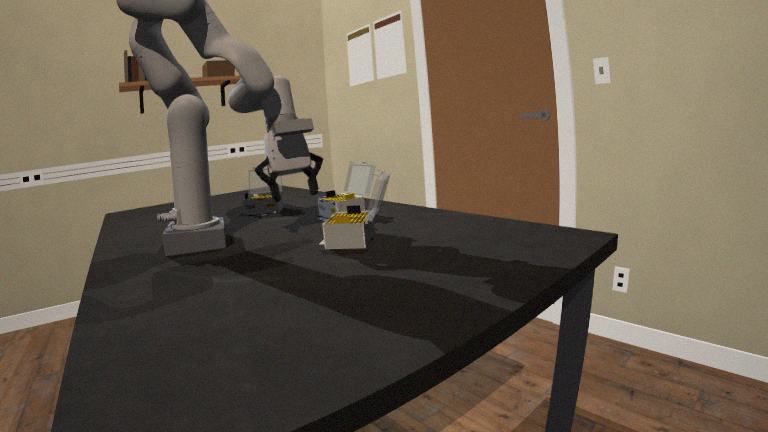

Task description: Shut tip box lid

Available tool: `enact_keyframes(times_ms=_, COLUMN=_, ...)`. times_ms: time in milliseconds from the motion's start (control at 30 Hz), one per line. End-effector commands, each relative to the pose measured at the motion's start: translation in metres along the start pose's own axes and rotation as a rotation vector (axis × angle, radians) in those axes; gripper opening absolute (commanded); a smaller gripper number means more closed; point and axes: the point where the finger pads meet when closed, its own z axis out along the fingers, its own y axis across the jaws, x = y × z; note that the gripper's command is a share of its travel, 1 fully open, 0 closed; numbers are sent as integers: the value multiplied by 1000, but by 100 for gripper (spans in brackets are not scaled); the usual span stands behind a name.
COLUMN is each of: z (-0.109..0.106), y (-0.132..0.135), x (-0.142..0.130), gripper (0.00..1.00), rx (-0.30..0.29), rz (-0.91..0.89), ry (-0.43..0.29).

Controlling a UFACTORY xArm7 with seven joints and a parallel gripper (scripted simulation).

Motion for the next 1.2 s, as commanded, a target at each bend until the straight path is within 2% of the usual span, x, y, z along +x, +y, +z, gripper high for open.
enact_keyframes(times_ms=0, z=-37, y=3, x=11, gripper=100, rx=-22, rz=-1, ry=-7)
enact_keyframes(times_ms=67, z=-37, y=3, x=11, gripper=100, rx=-22, rz=-1, ry=-7)
enact_keyframes(times_ms=400, z=-84, y=2, x=23, gripper=100, rx=-22, rz=-1, ry=-7)
enact_keyframes(times_ms=733, z=-84, y=2, x=23, gripper=100, rx=-22, rz=-1, ry=-7)
enact_keyframes(times_ms=767, z=-84, y=2, x=23, gripper=0, rx=-22, rz=-1, ry=-7)
enact_keyframes(times_ms=1167, z=-84, y=2, x=23, gripper=0, rx=-22, rz=-1, ry=-7)
